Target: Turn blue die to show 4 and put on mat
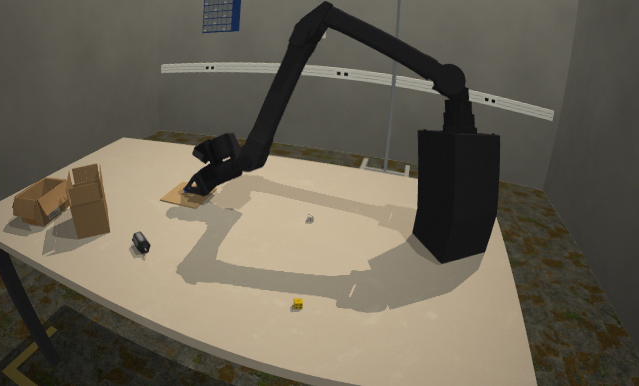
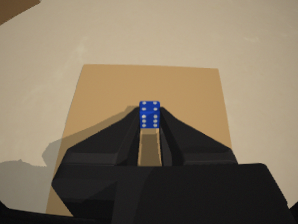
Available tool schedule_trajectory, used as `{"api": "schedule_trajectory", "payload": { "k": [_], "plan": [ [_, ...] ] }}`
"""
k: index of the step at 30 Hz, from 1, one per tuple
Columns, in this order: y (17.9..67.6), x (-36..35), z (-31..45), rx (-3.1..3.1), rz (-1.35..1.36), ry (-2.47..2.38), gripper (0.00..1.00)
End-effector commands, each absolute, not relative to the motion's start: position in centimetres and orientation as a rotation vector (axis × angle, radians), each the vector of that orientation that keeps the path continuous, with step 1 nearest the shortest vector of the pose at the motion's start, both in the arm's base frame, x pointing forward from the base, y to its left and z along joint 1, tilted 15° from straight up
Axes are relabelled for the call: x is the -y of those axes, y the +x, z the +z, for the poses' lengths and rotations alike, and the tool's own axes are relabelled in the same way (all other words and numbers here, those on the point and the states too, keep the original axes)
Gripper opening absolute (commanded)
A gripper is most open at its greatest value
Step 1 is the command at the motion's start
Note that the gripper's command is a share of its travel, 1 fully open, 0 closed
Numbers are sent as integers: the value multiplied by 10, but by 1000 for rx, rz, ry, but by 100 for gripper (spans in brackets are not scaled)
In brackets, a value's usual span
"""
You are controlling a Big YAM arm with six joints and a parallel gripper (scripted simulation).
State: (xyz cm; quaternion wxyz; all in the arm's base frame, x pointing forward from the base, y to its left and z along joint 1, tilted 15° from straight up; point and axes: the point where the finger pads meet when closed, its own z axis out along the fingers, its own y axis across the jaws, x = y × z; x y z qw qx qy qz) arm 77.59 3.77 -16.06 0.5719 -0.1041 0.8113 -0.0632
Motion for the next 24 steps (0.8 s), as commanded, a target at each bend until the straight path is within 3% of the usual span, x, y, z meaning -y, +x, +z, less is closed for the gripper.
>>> {"api": "schedule_trajectory", "payload": {
  "k": [1,24],
  "plan": [
    [787,-30,-162,-1876,-165,-247,11],
    [787,-28,-164,-1877,-167,-245,11]
  ]
}}
